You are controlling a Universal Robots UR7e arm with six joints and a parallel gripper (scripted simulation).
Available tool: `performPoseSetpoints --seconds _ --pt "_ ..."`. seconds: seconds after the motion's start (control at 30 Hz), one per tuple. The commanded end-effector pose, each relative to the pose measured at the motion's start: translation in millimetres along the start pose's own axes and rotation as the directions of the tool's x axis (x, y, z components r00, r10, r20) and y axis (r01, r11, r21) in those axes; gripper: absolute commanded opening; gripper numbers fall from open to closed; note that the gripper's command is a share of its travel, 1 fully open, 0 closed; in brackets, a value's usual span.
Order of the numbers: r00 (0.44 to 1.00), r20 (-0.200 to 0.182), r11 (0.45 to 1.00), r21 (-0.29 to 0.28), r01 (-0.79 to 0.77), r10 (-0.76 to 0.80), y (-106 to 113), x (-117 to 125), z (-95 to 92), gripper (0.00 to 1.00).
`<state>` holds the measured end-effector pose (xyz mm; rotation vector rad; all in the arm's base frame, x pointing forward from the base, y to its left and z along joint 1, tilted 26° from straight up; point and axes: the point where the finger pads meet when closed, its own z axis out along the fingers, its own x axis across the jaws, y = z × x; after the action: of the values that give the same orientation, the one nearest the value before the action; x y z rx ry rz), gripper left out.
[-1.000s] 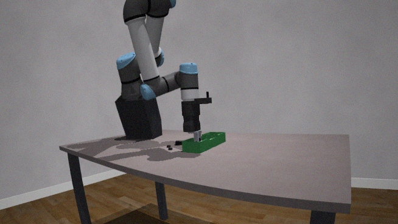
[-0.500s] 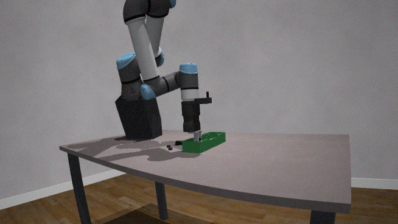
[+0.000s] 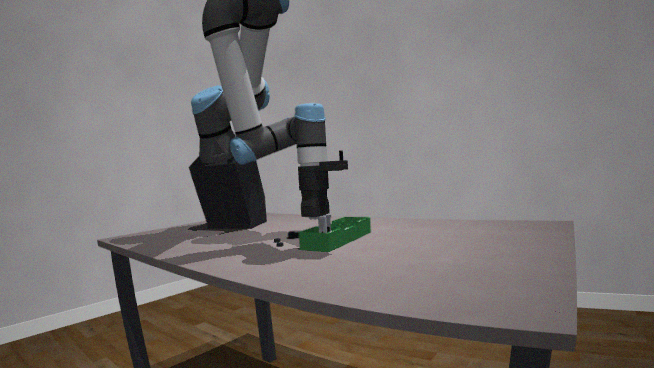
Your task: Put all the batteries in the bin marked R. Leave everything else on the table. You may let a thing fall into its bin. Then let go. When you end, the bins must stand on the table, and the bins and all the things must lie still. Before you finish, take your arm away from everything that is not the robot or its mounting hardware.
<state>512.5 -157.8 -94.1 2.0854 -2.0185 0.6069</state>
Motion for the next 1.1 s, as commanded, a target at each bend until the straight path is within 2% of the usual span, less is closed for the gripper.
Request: performPoseSetpoints --seconds 0.0,1.0,1.07 --pt "1.0 0.0 1.0 0.001 0.0 0.0 -0.4 0.1 -0.5 0.31" --pt "1.0 -0.001 1.0 0.002 0.0 0.0 -0.5 0.2 -30.4 0.31" --pt "1.0 -0.001 1.0 0.002 0.0 0.0 -0.5 0.2 -38.4 0.31"
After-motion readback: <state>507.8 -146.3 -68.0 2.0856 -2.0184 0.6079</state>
